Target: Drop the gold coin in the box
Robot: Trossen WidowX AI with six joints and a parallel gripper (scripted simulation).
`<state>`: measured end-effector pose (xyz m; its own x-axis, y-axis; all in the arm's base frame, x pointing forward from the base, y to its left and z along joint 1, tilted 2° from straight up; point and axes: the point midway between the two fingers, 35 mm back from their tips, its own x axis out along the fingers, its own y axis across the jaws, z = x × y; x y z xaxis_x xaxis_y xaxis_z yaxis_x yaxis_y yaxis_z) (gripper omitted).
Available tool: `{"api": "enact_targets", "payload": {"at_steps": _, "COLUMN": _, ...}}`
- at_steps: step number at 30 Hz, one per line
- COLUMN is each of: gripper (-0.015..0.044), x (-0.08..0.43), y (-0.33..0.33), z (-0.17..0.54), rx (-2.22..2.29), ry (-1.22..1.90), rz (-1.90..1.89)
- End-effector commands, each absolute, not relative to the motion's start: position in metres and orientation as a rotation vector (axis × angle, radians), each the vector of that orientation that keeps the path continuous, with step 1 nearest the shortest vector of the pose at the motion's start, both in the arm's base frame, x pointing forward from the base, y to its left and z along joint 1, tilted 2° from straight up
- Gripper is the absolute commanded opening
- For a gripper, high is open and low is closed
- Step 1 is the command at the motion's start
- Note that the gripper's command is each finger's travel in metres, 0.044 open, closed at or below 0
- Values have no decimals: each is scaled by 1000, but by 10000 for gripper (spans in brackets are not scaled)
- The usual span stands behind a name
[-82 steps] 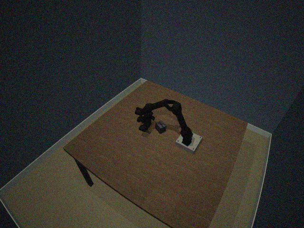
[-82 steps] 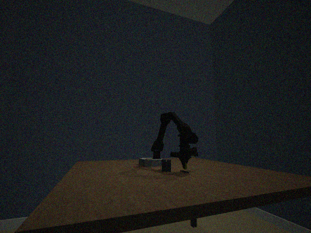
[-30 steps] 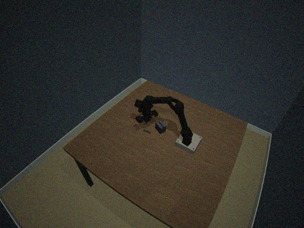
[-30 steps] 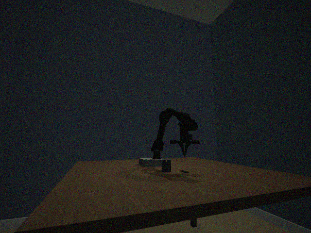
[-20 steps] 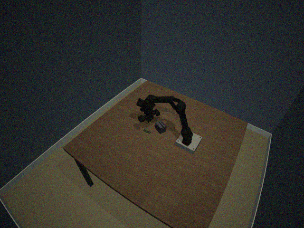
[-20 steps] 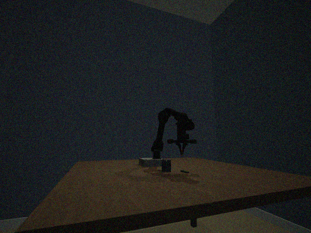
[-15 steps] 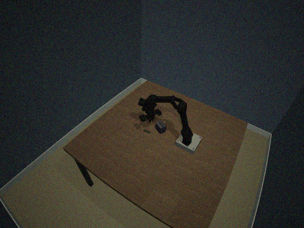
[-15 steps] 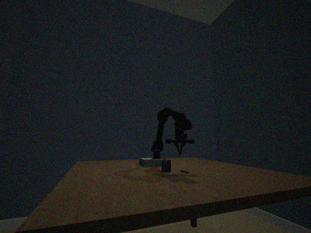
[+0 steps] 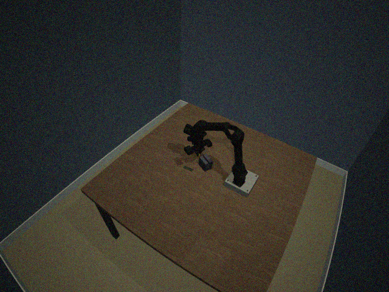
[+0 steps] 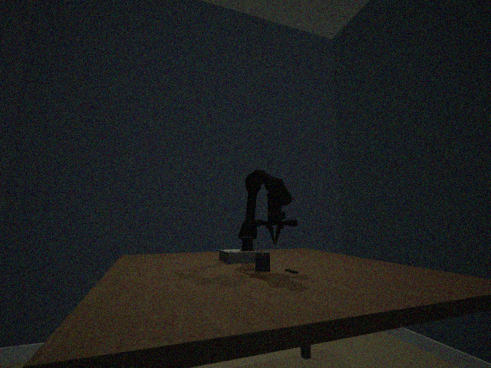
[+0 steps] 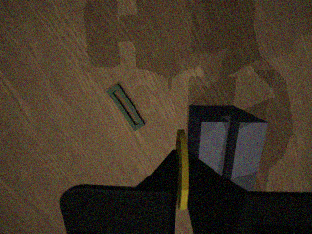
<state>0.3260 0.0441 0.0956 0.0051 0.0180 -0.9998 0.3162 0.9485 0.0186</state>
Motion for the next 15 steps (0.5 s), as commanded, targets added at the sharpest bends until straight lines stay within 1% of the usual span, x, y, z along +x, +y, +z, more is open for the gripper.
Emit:
{"api": "enact_targets", "payload": {"at_steps": 1, "gripper": 0, "x": 320, "y": 37, "z": 94, "rx": 266, "ry": 1556, "rz": -236}}
{"api": "enact_targets", "payload": {"at_steps": 15, "gripper": 0, "x": 294, "y": 11, "z": 91, "rx": 263, "ry": 1558, "rz": -238}}
